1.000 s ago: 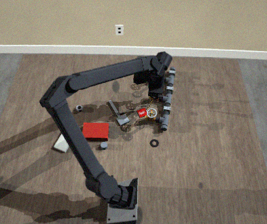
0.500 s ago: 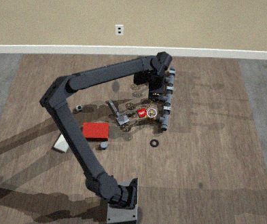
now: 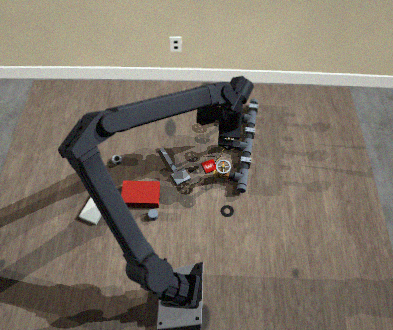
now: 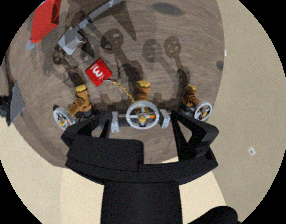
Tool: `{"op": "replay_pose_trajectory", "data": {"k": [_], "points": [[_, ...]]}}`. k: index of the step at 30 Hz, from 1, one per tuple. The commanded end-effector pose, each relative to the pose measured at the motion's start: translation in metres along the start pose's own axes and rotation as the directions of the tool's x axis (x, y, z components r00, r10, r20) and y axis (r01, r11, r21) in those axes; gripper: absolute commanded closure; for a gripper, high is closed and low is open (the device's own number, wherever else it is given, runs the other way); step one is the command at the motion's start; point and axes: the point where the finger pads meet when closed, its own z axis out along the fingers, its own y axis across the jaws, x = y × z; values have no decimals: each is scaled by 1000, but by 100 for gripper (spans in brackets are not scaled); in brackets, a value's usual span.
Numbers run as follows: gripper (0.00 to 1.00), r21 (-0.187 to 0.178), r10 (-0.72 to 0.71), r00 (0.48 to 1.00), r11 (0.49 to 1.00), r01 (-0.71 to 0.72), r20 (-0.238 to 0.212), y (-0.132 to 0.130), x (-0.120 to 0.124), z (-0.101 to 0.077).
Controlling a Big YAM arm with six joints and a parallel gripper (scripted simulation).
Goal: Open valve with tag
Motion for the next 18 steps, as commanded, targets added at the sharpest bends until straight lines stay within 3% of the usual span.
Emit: {"op": "replay_pose_trajectory", "data": {"k": [1, 9, 11, 15, 18], "points": [[0, 22, 29, 1000, 999, -29, -6, -19, -3, -8], [0, 29, 300, 954, 954, -299, 0, -20, -2, -8], [0, 29, 300, 954, 954, -299, 0, -20, -2, -8], [0, 35, 516, 857, 856, -516, 7, -22, -2, -9], [0, 40, 686, 728, 727, -686, 17, -24, -3, -11]]}}
